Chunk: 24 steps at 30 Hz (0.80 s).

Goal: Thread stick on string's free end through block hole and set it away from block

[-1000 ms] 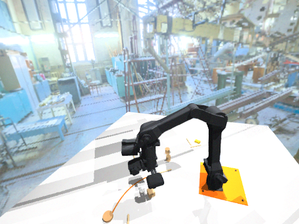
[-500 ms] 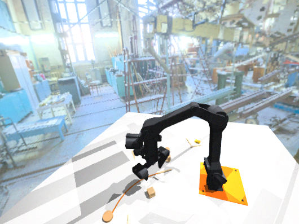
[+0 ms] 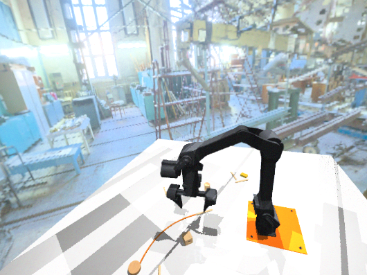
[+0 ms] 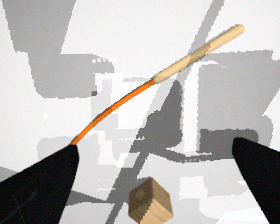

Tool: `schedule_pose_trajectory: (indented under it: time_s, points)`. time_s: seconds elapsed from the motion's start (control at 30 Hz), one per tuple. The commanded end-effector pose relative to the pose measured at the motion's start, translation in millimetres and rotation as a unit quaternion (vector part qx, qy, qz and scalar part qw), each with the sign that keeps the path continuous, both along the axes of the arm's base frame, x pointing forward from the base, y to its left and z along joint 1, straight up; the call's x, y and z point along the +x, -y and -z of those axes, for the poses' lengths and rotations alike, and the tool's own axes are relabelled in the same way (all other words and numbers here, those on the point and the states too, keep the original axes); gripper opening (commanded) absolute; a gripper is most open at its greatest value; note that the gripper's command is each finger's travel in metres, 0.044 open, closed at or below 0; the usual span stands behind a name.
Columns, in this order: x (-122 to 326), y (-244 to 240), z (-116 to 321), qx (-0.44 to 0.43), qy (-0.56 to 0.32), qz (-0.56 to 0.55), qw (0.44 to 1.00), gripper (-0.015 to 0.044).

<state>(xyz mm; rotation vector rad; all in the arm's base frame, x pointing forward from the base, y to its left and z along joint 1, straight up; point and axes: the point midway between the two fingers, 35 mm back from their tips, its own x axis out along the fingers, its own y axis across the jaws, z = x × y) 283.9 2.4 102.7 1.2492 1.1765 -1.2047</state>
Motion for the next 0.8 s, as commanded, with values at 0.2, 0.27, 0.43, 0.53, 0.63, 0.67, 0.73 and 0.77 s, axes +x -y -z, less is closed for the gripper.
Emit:
schedule_pose_trajectory:
  time_s: [0.2, 0.27, 0.43, 0.53, 0.63, 0.67, 0.73, 0.77]
  points:
    - [-11.9, 29.3, 2.0, 0.011, -0.001, 0.502, 0.865, 0.044]
    - [-11.9, 29.3, 2.0, 0.011, -0.001, 0.502, 0.865, 0.044]
    - [-11.9, 29.3, 2.0, 0.011, -0.001, 0.502, 0.865, 0.044]
    - [-11.9, 29.3, 2.0, 0.011, -0.001, 0.502, 0.865, 0.044]
    - [-11.9, 29.3, 2.0, 0.011, -0.001, 0.502, 0.865, 0.0414]
    - [-11.9, 29.3, 2.0, 0.011, -0.001, 0.502, 0.865, 0.0388]
    - [-11.9, 29.3, 2.0, 0.011, -0.001, 0.502, 0.865, 0.0335]
    - [-11.9, 29.3, 2.0, 0.011, -0.001, 0.502, 0.865, 0.0309]
